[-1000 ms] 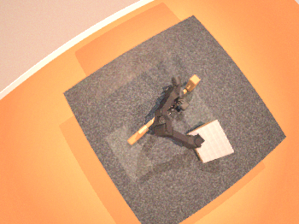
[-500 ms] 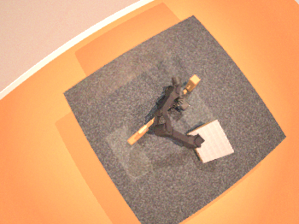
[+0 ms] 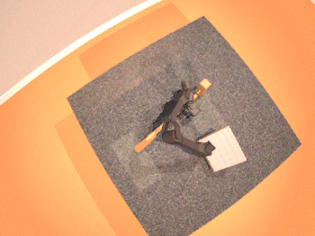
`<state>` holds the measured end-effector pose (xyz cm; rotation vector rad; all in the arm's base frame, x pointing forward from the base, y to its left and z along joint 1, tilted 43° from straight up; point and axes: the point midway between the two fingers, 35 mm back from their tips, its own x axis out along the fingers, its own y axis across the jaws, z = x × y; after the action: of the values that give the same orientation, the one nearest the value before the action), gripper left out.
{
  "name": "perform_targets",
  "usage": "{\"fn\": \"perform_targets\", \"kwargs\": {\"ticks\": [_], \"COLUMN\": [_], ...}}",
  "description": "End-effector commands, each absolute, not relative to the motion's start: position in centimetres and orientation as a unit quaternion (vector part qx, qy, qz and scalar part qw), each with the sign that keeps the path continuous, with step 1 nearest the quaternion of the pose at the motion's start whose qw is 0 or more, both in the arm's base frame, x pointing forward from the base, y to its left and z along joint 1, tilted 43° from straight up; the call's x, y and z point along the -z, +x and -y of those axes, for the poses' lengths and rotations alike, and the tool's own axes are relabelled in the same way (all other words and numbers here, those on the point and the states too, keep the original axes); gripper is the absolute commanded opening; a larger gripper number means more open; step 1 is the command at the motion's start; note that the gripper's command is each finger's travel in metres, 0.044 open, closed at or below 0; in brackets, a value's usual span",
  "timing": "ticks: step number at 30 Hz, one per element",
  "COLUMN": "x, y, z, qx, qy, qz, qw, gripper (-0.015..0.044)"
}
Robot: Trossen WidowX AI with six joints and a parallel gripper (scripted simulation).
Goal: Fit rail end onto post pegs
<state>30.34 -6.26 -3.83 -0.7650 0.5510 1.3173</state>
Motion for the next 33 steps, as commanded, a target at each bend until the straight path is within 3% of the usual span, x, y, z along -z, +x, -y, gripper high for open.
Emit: {"fn": "perform_targets", "kwargs": {"ticks": [1,33], "x": [3.2,2.0], "y": [30.7,30.5], "z": [6.8,7.9], "qx": [-0.584,-0.584], "qy": [-0.346,-0.347], "qz": [-0.242,-0.243], "qw": [0.693,0.693], "gripper": [0.0000,0.0000]}}
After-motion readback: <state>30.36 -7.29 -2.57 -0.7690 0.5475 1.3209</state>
